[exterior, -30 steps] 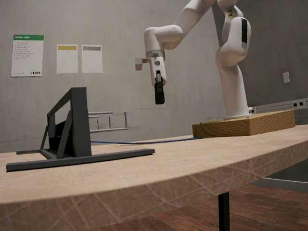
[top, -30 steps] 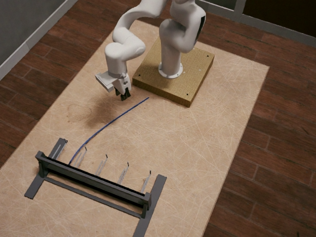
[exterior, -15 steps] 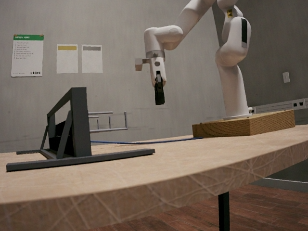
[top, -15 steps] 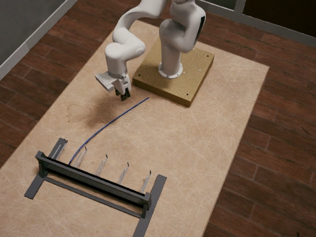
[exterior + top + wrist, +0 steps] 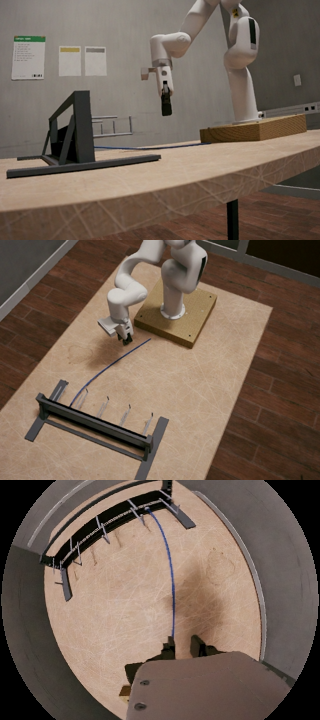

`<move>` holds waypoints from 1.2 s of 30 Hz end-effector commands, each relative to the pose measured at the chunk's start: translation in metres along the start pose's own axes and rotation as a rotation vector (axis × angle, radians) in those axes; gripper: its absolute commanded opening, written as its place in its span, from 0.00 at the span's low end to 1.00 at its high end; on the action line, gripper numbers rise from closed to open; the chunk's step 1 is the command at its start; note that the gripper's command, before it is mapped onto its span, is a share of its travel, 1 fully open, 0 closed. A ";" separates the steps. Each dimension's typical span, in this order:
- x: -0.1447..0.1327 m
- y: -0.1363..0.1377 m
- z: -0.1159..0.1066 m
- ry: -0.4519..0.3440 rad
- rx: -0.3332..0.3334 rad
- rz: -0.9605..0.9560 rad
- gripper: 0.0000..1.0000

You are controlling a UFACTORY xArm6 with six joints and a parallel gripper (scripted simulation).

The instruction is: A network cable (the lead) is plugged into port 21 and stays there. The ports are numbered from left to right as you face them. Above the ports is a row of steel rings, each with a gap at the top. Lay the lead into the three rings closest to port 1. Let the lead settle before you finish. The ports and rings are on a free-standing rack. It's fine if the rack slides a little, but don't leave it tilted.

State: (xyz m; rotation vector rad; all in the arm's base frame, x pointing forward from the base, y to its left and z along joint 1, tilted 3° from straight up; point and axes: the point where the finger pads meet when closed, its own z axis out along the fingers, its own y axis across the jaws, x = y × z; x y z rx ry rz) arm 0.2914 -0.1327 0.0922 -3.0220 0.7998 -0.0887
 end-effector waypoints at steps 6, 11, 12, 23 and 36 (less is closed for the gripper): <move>0.001 0.000 0.034 0.002 0.000 0.000 0.33; 0.001 0.000 0.056 0.002 0.000 0.000 0.33; 0.001 0.000 0.056 0.002 0.000 0.000 0.33; 0.001 0.001 0.091 0.002 0.000 0.000 0.33; 0.001 0.001 0.108 0.002 0.000 0.000 0.33</move>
